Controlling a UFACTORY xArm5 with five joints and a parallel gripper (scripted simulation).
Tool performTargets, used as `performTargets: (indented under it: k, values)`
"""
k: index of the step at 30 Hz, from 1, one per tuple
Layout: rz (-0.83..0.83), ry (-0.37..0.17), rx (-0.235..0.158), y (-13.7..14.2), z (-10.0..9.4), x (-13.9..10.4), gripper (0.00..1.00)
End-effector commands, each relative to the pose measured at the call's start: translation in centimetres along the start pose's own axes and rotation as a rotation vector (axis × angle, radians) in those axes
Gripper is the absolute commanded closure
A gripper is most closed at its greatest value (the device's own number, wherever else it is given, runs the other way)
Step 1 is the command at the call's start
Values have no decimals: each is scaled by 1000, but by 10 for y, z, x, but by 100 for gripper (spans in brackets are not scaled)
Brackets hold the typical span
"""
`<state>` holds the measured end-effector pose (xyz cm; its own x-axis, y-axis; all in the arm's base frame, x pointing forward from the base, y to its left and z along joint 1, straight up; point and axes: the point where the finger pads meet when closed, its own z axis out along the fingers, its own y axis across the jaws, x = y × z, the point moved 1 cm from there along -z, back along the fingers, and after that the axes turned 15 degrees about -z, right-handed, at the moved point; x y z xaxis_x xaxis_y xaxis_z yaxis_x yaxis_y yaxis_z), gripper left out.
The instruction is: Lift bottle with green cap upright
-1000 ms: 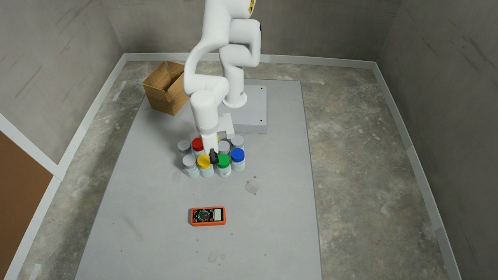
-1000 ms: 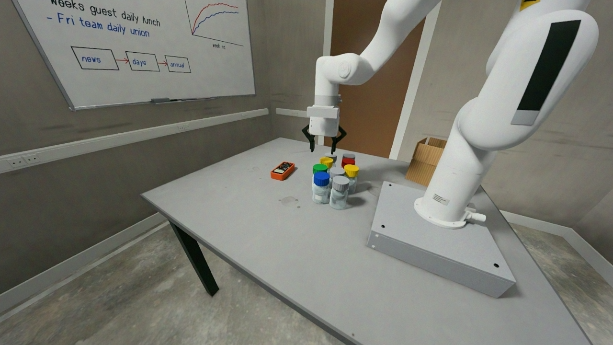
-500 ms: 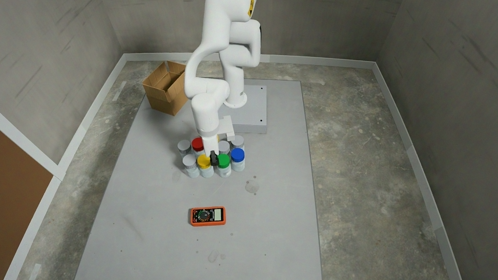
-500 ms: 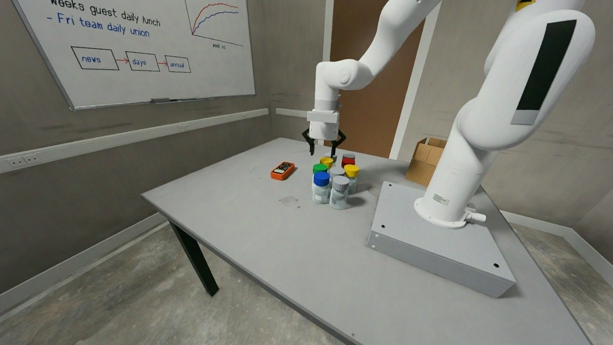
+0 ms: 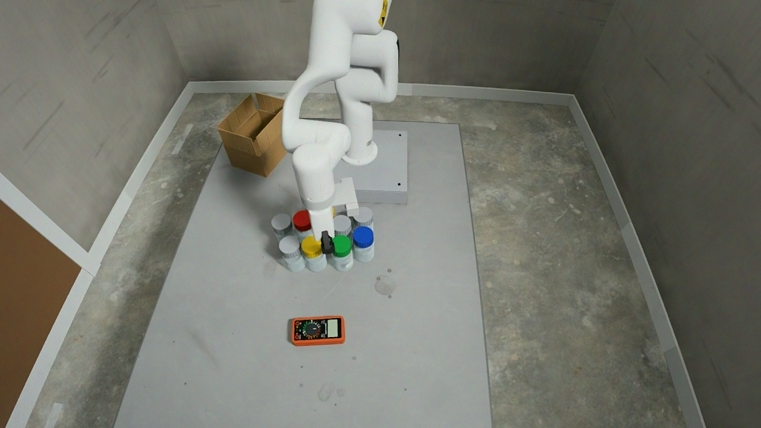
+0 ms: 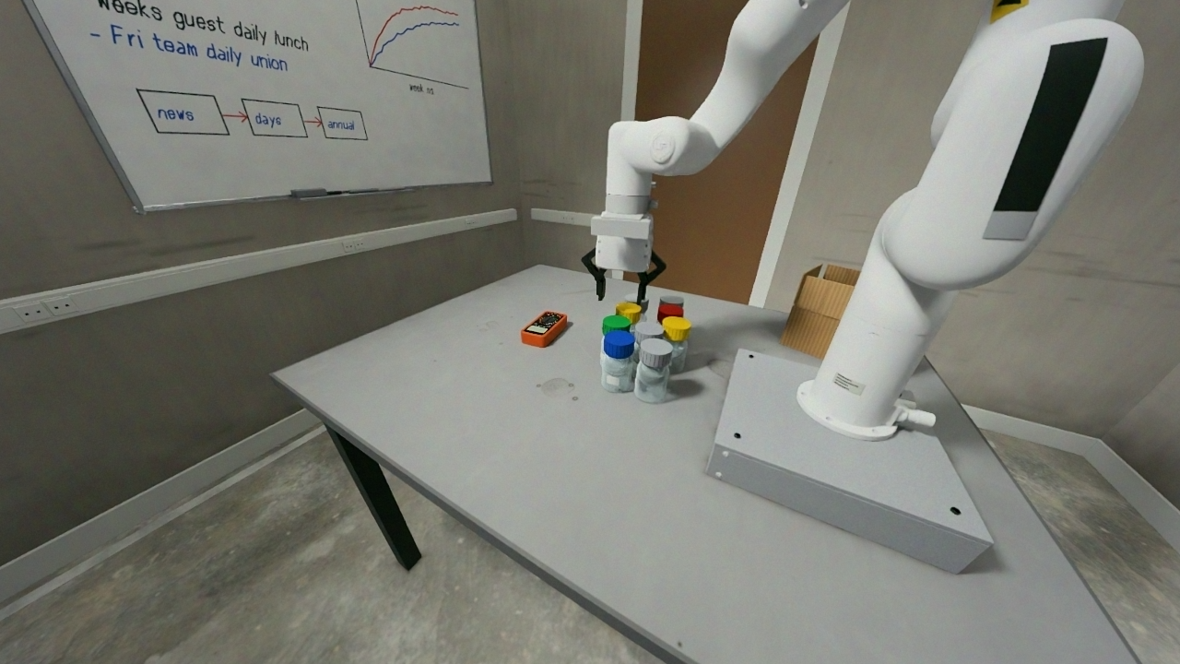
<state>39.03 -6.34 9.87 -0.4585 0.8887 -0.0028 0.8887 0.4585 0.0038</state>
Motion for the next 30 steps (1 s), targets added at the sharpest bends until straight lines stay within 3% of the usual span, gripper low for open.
performTargets:
  k: [1,12,30]
  values:
    - [0,-2,-2,1,2,-1,21]
    - [0,-3,-2,1,21,-1,21]
    - [0,-6,0,1,71,-1,21]
